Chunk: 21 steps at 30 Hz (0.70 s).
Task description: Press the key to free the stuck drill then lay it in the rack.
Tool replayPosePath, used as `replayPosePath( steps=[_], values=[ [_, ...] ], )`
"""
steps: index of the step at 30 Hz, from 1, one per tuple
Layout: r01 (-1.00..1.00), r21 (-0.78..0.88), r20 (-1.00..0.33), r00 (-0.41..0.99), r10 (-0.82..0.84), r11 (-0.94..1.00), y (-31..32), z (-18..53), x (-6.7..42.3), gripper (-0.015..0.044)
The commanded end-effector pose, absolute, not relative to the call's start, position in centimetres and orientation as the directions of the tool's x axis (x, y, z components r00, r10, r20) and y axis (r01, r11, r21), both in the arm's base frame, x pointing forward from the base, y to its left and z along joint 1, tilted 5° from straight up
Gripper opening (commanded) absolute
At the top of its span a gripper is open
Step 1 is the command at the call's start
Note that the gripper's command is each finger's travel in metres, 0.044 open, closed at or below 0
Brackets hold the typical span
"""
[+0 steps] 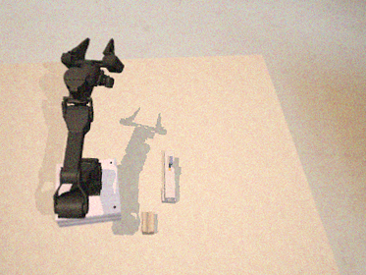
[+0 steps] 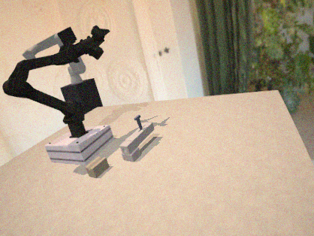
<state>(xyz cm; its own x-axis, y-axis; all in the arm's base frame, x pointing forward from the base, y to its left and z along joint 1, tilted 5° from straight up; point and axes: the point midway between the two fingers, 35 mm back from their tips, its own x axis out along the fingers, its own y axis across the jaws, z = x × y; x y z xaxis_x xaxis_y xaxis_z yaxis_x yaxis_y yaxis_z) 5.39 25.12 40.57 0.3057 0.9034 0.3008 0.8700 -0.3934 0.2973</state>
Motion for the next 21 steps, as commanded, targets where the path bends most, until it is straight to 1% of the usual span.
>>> replayPosePath(
  steps=[1, 8, 10, 12, 15, 18, 21],
  values=[
    [0.87, 0.297, 0.301, 0.306, 0.903, -0.393, 25.1, 40.6, 5.4, 0.0374],
    [0.87, 0.297, 0.301, 0.306, 0.903, -0.393, 25.1, 40.6, 5.4, 0.019],
    [0.84, 0.36, 0.265, 0.325, 0.908, -0.406, 25.7, 40.0, 6.1, 0.0138],
    [0.748, 0.525, 0.161, 0.381, 0.911, -0.406, 27.0, 38.1, 8.1, 0.0085],
    [0.593, 0.746, -0.014, 0.469, 0.883, -0.303, 28.3, 34.9, 11.7, 0.0006],
    [0.463, 0.88, -0.192, 0.543, 0.818, -0.101, 28.5, 31.4, 15.6, 0.0],
    [0.376, 0.915, -0.362, 0.595, 0.718, 0.15, 27.5, 27.9, 19.4, 0.0]
  ],
)
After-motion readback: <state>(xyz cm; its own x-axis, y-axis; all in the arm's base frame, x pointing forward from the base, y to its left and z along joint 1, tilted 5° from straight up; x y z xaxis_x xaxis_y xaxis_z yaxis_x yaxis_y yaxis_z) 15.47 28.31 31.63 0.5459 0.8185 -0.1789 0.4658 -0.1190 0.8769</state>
